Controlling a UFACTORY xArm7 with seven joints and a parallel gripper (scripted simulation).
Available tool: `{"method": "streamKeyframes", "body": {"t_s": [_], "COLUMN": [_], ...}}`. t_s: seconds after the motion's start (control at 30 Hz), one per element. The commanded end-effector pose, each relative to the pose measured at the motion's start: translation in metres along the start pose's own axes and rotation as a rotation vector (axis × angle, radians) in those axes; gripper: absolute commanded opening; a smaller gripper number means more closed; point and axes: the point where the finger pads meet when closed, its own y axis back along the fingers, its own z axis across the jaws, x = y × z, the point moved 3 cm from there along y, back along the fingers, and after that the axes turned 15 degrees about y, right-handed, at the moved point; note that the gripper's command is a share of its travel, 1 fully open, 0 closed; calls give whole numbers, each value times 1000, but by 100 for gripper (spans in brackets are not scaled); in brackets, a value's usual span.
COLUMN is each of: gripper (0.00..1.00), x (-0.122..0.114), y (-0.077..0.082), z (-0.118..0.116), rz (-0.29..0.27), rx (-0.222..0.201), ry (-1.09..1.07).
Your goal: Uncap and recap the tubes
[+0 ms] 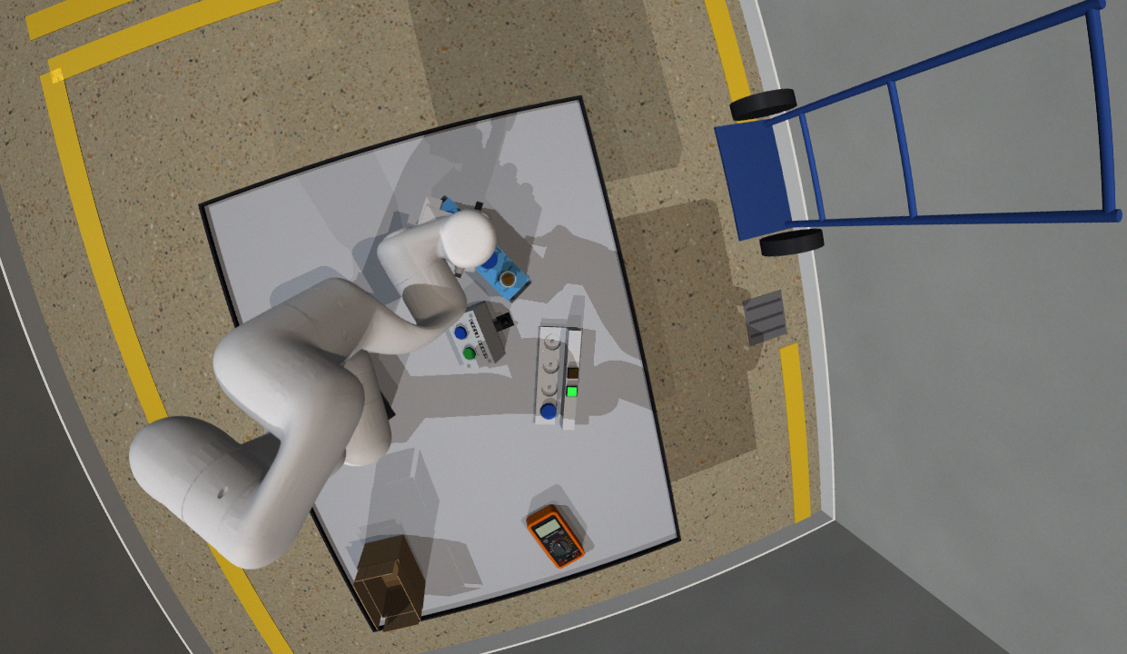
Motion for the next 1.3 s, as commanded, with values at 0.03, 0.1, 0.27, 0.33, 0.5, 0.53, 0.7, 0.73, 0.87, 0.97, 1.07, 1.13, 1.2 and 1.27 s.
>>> {"method": "streamKeyframes", "body": {"t_s": [0.03, 0.1, 0.27, 0.33, 0.5, 0.53, 0.7, 0.73, 0.87, 0.97, 1.07, 1.13, 1.2, 1.27], "gripper": [0, 0, 0, 0, 0, 0, 0, 0, 0, 0, 0, 0, 46, 46], "x": [0, 0, 0, 0, 0, 0, 0, 0, 0, 0, 0, 0, 0, 0], "y": [1, 0, 0, 0, 0, 0, 0, 0, 0, 0, 0, 0, 0, 0], "z": [1, 1, 1, 1, 1, 1, 1, 1, 1, 1, 1, 1, 1, 1], "rz": [-10, -10, -10, -12, -11, -11, -12, -12, -14, -14, -14, -14, -14, -14], "rx": [7, 7, 6, 7, 4, 4, 2, 2, 3, 3, 3, 3, 3, 3], "ry": [-319, -400, -521, -642, -851, -891, -1090, -1130, -1241, -1281, -1281, -1281, -1281, -1281]}}
